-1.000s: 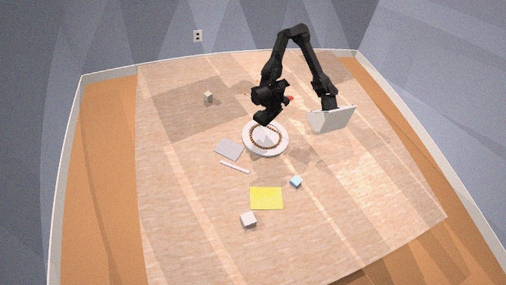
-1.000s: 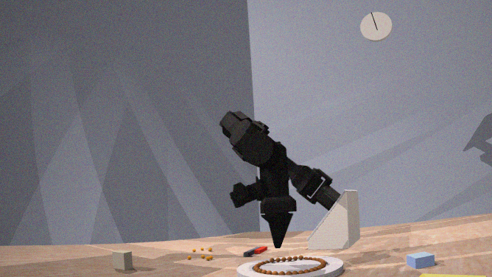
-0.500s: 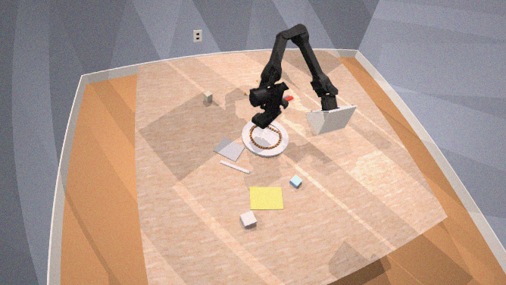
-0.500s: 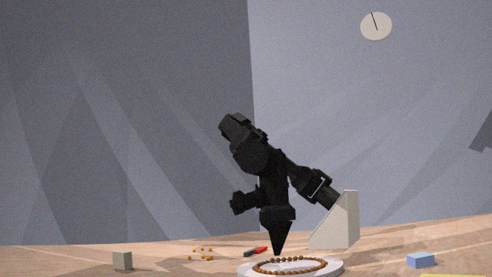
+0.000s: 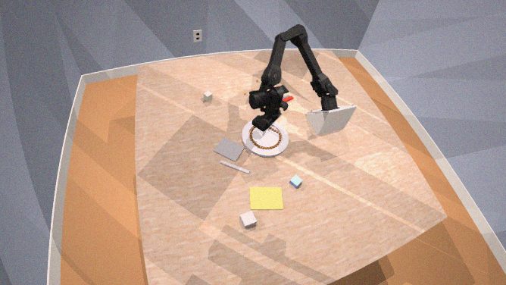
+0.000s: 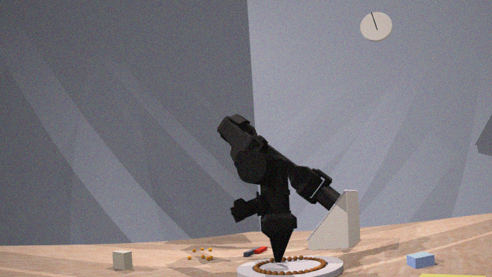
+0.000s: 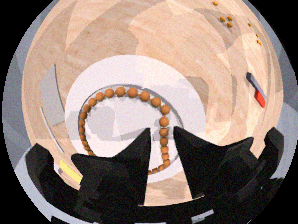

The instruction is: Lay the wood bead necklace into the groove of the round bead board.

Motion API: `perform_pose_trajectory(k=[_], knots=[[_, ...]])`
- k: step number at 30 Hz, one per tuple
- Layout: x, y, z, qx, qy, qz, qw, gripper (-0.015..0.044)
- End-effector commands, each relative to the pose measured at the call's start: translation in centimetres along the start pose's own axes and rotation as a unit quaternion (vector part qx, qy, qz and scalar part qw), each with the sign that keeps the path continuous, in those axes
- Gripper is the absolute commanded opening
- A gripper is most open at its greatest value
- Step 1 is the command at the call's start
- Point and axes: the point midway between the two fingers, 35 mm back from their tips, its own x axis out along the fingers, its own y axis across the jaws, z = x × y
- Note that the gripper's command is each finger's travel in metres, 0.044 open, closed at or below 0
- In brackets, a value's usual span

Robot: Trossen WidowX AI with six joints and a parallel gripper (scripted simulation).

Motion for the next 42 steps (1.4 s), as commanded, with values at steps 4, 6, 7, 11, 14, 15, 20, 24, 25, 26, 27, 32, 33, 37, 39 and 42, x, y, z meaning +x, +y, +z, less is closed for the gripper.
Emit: perform_pose_trajectory(k=[4,6,7,11,14,15,20,24,25,26,27,32,33,37,39,42], knots=[[-0.03,0.02,0.02,0.000,0.000,0.000,1.000,0.0000],[-0.03,0.02,0.02,0.000,0.000,0.000,1.000,0.0000],[-0.03,0.02,0.02,0.000,0.000,0.000,1.000,0.0000],[-0.03,0.02,0.02,0.000,0.000,0.000,1.000,0.0000],[-0.03,0.02,0.02,0.000,0.000,0.000,1.000,0.0000],[-0.03,0.02,0.02,0.000,0.000,0.000,1.000,0.0000],[-0.03,0.02,0.02,0.000,0.000,0.000,1.000,0.0000],[-0.03,0.02,0.02,0.000,0.000,0.000,1.000,0.0000],[-0.03,0.02,0.02,0.000,0.000,0.000,1.000,0.0000],[-0.03,0.02,0.02,0.000,0.000,0.000,1.000,0.0000],[-0.03,0.02,0.02,0.000,0.000,0.000,1.000,0.0000],[-0.03,0.02,0.02,0.000,0.000,0.000,1.000,0.0000],[-0.03,0.02,0.02,0.000,0.000,0.000,1.000,0.0000],[-0.03,0.02,0.02,0.000,0.000,0.000,1.000,0.0000],[-0.03,0.02,0.02,0.000,0.000,0.000,1.000,0.0000],[-0.03,0.02,0.02,0.000,0.000,0.000,1.000,0.0000]])
